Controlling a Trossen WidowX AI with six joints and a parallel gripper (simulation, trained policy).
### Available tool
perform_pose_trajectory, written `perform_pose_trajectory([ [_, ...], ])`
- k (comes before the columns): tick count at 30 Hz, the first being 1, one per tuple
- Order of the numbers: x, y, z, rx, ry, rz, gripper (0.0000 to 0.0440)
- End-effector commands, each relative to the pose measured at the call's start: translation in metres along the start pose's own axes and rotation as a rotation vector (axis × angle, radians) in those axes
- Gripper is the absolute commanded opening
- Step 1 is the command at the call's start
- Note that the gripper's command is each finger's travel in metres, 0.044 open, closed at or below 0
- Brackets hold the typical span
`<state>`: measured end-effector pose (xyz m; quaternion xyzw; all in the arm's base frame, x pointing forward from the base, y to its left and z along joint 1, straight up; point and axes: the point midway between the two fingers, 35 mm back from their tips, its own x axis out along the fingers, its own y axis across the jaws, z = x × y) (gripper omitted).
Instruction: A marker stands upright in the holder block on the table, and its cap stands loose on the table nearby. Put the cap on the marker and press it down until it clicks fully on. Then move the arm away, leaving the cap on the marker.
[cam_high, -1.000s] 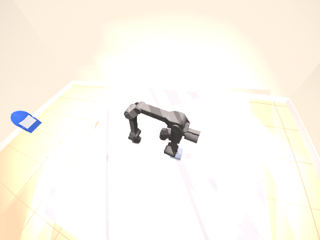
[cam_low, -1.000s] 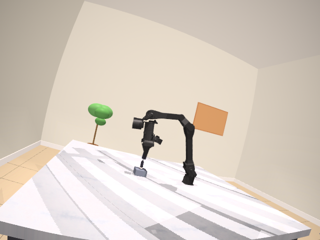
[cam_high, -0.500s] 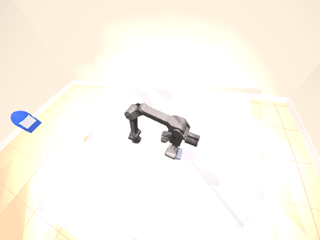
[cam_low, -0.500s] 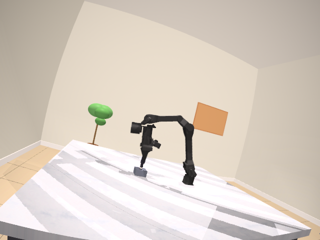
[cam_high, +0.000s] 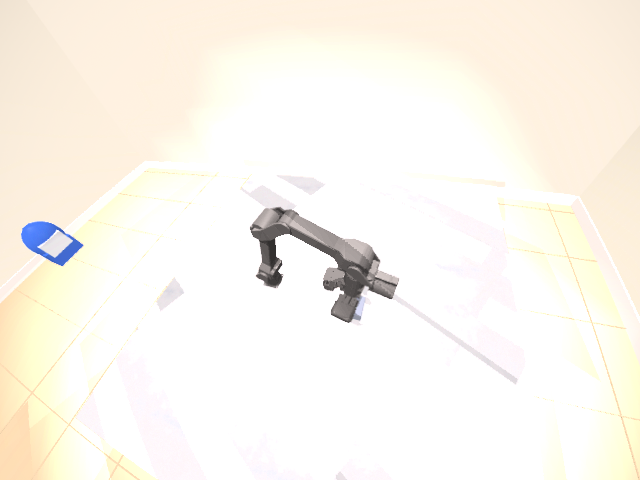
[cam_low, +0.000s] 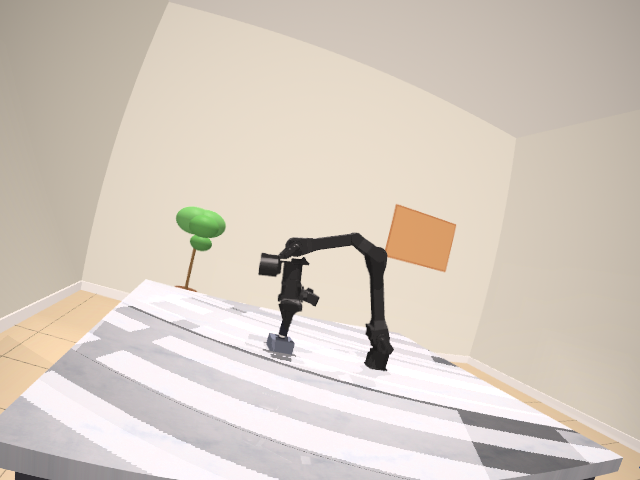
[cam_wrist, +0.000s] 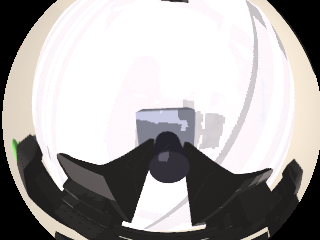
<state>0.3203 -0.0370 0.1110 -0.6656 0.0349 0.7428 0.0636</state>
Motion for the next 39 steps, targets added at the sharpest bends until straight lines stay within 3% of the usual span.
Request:
perform_pose_trajectory([
  [1, 0.015, -0.002, 0.011, -0.009, -0.061, -0.007, 0.0119],
  [11, 0.013, -0.004, 0.022, -0.008, -0.086, -0.022, 0.0186],
  [21, 0.008, -0.008, 0.033, -0.007, -0.067, -0.049, 0.0435],
  [39, -0.044, -0.013, 0.025, -0.009, 0.127, -0.092, 0.044],
])
